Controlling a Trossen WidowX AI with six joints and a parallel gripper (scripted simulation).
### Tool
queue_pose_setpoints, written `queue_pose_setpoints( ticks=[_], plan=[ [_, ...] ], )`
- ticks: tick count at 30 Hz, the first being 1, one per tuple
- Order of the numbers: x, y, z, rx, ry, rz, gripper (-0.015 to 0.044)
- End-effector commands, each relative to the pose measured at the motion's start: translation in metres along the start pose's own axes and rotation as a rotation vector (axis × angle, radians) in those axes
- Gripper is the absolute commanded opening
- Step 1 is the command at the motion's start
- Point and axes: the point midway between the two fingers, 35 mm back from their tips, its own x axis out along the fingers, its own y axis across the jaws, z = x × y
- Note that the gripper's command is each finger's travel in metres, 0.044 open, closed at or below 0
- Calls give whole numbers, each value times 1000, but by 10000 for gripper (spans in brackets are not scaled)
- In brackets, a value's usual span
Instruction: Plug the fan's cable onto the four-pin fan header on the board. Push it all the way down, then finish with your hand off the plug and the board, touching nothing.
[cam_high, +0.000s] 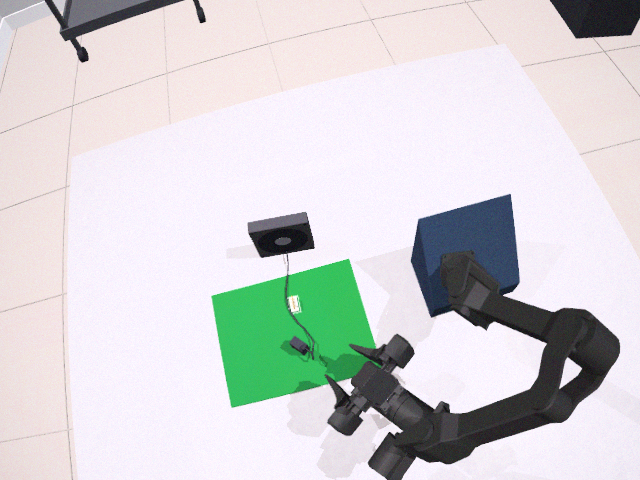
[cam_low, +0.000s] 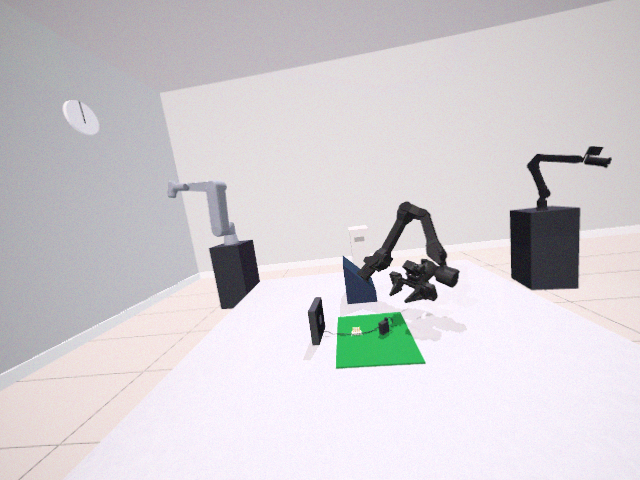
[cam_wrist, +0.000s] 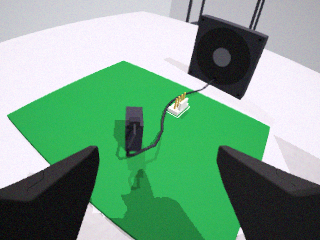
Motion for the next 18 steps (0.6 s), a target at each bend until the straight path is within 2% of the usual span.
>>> queue_pose_setpoints(
  ticks=[1, 18],
  plan=[
    [5, -3, 1, -46, 61, -60, 429],
    [20, -19, 4, -176, 353, -242, 440]
  ],
)
